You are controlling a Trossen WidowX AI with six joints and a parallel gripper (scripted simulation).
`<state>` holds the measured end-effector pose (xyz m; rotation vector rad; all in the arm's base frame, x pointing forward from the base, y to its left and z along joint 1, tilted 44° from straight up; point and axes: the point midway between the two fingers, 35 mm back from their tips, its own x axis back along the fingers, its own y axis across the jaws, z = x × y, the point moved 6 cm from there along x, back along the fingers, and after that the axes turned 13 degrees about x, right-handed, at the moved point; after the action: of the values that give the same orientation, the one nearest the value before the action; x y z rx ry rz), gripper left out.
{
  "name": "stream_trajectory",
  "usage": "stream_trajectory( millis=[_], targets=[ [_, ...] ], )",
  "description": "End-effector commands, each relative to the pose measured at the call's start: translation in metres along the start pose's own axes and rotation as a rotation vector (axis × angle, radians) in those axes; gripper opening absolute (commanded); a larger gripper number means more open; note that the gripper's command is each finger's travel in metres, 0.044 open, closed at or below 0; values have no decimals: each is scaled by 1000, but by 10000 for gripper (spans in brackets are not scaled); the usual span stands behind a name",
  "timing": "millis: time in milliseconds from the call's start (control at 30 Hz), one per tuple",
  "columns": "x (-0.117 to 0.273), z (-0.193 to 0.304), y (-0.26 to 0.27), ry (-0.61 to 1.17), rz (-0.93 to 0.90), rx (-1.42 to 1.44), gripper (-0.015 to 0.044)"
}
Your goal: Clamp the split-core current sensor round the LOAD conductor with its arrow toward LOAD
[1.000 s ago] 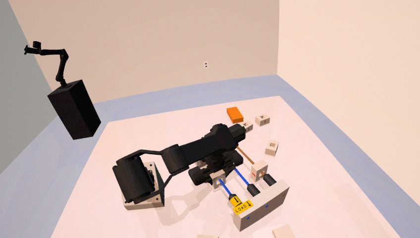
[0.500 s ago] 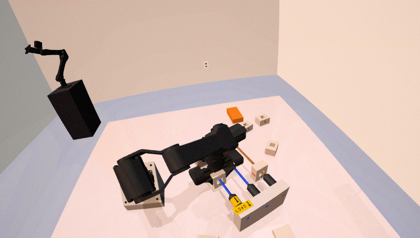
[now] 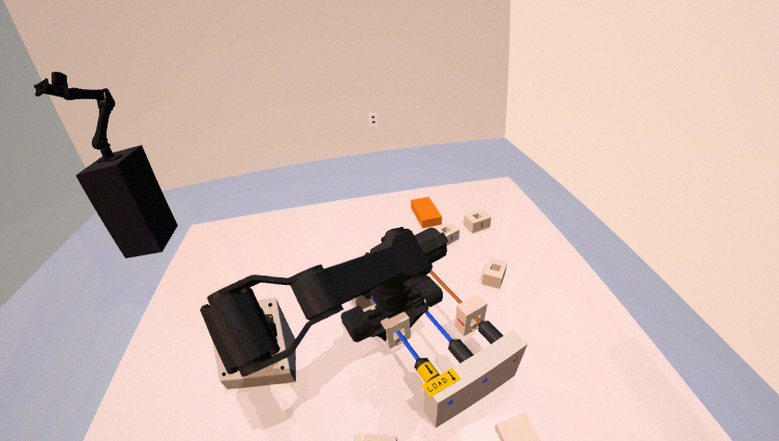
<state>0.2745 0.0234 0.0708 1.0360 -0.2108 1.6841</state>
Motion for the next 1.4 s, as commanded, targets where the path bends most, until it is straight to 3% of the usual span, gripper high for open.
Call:
stream_trajectory(
  millis=[0,1033,1367],
  targets=[
    [0,0,0,0,-2,1,264],
    [0,0,0,0,-2,1,264],
    [0,0,0,0,-1,1,197]
  ],
)
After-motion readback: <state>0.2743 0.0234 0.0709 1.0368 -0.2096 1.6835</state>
